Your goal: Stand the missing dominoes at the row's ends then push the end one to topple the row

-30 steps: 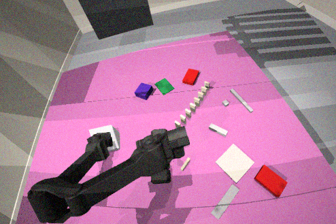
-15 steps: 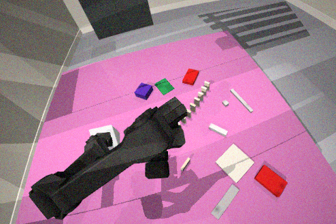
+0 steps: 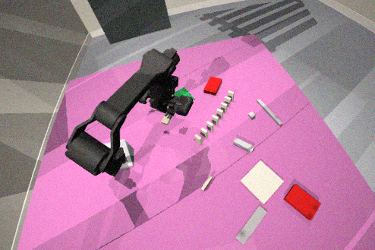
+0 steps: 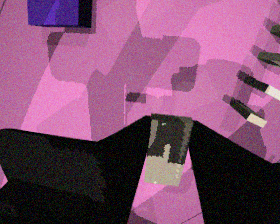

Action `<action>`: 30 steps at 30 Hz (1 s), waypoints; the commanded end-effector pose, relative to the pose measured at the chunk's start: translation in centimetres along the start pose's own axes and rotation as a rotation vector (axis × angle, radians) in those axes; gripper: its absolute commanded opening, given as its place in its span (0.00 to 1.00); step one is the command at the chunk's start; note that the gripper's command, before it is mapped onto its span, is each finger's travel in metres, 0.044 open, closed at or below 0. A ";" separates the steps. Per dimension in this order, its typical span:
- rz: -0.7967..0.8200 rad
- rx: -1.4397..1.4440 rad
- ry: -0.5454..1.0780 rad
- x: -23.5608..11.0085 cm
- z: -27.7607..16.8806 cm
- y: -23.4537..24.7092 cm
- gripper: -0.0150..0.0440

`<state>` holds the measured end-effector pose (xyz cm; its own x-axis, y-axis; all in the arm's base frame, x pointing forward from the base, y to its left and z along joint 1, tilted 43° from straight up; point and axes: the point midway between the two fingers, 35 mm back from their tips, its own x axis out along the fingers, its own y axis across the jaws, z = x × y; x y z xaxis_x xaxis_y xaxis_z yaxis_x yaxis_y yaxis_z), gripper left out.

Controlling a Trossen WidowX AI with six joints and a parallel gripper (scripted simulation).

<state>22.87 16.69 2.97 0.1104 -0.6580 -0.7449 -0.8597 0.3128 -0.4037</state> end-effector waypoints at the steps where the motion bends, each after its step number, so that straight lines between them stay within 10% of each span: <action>1: 0.003 -0.219 0.012 0.5 2.0 3.3 0.44; 30: 0.358 -0.177 -0.314 4.8 2.4 4.3 0.44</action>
<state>20.98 16.66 -3.28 -0.0714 -0.3519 -0.9333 -0.9408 0.3346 -0.0542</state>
